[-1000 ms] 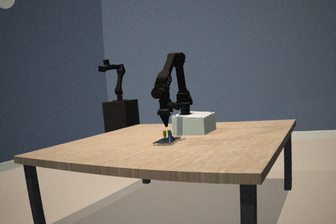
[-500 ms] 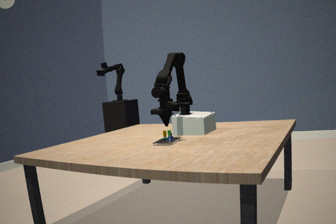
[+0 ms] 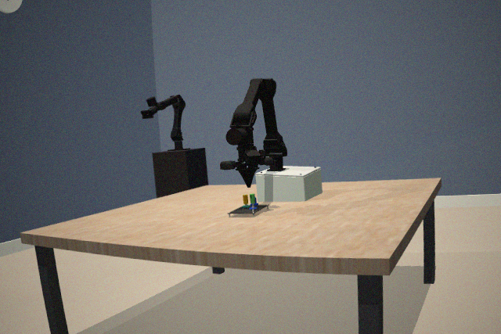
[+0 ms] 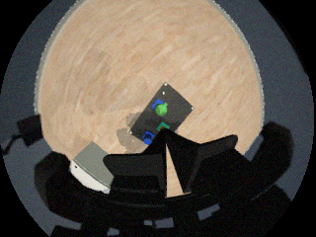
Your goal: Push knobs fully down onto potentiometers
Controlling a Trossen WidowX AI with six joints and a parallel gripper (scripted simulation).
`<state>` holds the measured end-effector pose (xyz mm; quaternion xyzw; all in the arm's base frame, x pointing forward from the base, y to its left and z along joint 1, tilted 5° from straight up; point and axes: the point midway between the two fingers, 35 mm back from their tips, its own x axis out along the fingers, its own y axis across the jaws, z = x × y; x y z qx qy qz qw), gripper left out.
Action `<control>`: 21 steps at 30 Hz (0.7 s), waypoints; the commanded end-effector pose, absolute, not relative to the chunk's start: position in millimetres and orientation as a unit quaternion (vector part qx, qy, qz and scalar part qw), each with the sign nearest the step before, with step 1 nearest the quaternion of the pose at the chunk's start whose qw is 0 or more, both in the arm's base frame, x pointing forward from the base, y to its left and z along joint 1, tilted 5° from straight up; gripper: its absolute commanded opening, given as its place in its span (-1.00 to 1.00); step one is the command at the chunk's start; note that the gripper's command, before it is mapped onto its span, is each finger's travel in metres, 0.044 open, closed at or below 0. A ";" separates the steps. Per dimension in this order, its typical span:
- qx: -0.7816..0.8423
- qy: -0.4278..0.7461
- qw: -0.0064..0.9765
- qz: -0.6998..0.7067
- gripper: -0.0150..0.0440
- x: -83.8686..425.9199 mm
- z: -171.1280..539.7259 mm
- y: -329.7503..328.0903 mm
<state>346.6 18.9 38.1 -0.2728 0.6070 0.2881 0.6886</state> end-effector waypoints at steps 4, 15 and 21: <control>-0.191 0.636 0.716 0.214 -0.49 349.6 41.6 20.1; -0.051 0.666 0.739 0.090 -0.49 351.8 44.8 22.1; 0.027 0.672 0.740 0.020 -0.49 353.0 46.6 23.3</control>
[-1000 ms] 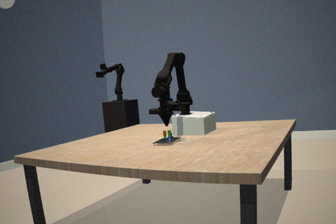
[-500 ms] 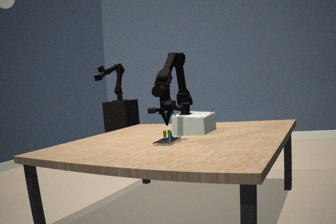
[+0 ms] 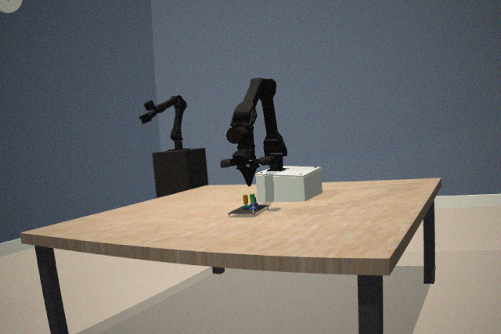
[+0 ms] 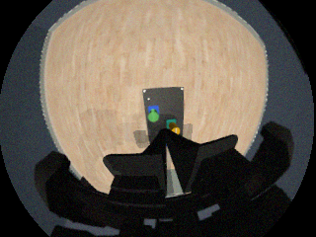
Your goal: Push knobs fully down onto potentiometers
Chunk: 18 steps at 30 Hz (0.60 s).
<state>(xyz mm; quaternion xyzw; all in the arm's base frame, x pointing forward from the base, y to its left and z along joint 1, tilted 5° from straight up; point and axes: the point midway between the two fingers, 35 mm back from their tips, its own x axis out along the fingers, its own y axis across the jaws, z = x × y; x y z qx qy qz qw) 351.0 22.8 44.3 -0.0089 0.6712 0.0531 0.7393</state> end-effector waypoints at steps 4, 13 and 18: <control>0.078 0.672 0.736 -0.026 -0.49 353.8 47.8 24.0; 0.192 0.660 0.714 -0.131 -0.49 355.5 50.5 25.8; 0.253 0.647 0.694 -0.188 -0.49 356.4 52.0 26.7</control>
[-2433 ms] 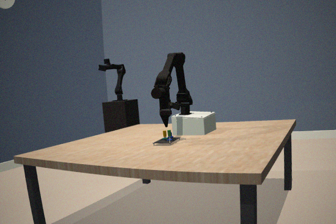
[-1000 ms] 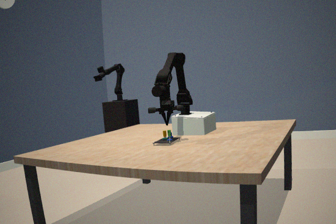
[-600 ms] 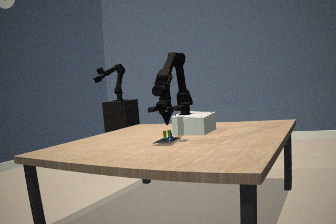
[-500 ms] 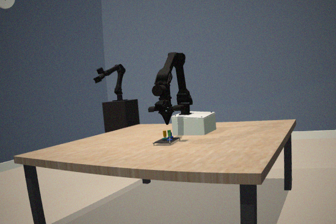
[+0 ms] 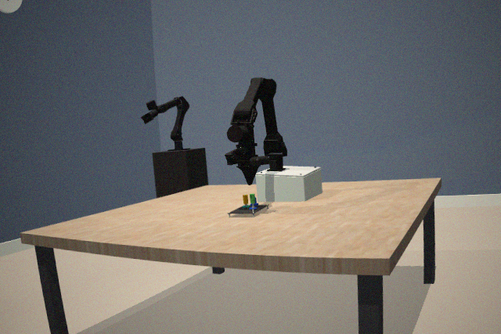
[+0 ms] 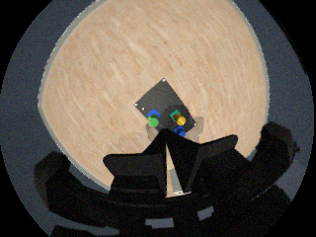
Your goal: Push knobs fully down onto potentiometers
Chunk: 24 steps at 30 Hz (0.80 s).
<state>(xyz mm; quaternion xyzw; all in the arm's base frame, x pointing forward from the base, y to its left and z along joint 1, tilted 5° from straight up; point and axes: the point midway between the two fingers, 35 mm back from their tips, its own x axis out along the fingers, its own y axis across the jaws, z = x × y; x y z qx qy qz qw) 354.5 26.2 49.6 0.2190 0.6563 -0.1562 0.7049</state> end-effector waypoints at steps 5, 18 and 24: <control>0.312 0.629 0.670 -0.243 -0.49 357.4 53.4 27.7; 0.454 0.559 0.582 -0.378 -0.49 359.6 57.3 30.3; 0.512 0.517 0.531 -0.435 -0.49 360.7 59.1 31.5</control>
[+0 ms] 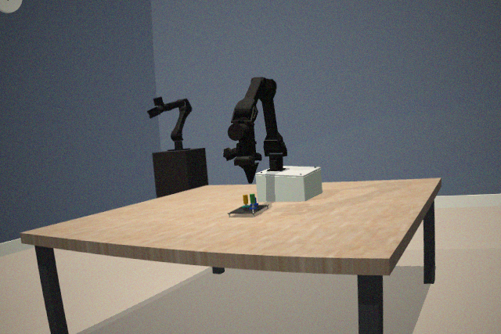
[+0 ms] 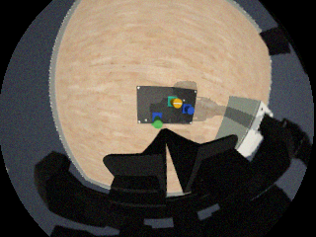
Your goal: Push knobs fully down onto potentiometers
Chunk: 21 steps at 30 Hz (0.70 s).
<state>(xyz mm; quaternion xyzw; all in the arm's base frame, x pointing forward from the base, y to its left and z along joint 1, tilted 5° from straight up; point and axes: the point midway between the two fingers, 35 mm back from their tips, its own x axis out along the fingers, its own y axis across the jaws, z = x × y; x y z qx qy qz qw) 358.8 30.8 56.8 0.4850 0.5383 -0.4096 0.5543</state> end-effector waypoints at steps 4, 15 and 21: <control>0.547 0.486 0.494 -0.470 -0.49 361.3 60.3 32.2; 0.631 0.388 0.380 -0.554 -0.49 363.1 63.6 34.4; 0.666 0.329 0.312 -0.592 -0.49 364.1 65.4 35.6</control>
